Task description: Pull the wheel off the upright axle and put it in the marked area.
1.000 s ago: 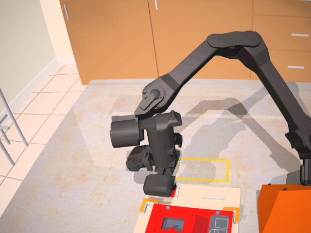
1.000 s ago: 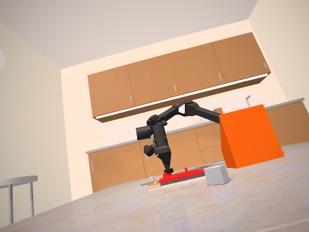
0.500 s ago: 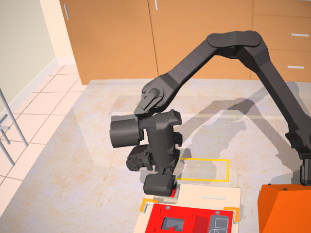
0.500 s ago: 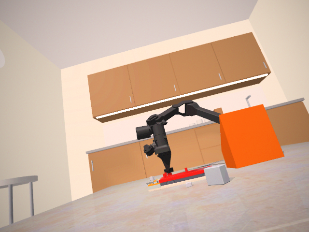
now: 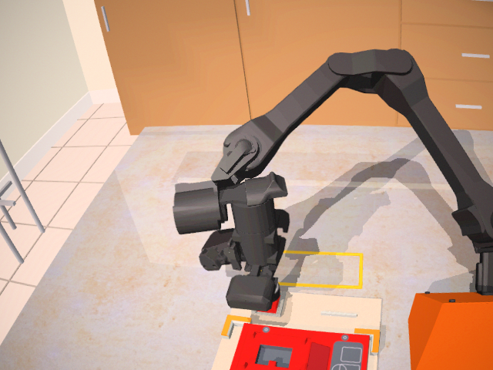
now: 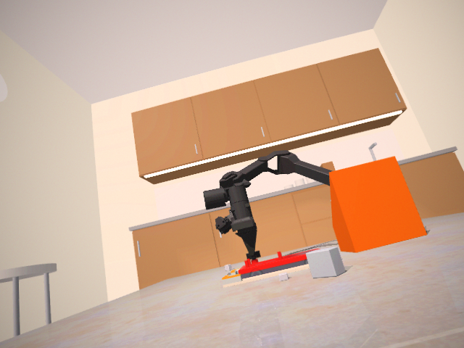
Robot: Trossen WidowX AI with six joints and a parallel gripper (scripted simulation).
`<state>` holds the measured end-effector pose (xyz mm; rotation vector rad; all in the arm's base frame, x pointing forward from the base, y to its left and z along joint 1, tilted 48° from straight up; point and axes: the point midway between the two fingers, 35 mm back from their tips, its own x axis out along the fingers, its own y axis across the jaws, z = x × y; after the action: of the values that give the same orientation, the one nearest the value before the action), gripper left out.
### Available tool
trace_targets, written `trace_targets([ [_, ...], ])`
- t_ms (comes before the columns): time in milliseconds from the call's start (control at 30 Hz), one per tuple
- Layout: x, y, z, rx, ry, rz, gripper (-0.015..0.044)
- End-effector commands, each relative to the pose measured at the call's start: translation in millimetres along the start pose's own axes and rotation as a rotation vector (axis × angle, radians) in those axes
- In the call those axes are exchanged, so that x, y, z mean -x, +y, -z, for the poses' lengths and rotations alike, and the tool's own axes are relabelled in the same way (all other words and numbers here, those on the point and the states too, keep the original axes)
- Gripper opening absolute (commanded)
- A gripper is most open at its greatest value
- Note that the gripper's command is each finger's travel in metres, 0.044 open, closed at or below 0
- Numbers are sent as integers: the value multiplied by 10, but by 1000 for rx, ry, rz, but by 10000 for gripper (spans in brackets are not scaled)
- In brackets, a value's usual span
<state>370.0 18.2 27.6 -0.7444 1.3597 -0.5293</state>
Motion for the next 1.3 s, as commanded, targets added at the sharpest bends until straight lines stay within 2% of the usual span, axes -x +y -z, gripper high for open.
trace_targets([
  [0, 64, 13, -9, 8, -7, 1, 0],
  [1267, 189, 16, -9, 11, -5, 2, 0],
])
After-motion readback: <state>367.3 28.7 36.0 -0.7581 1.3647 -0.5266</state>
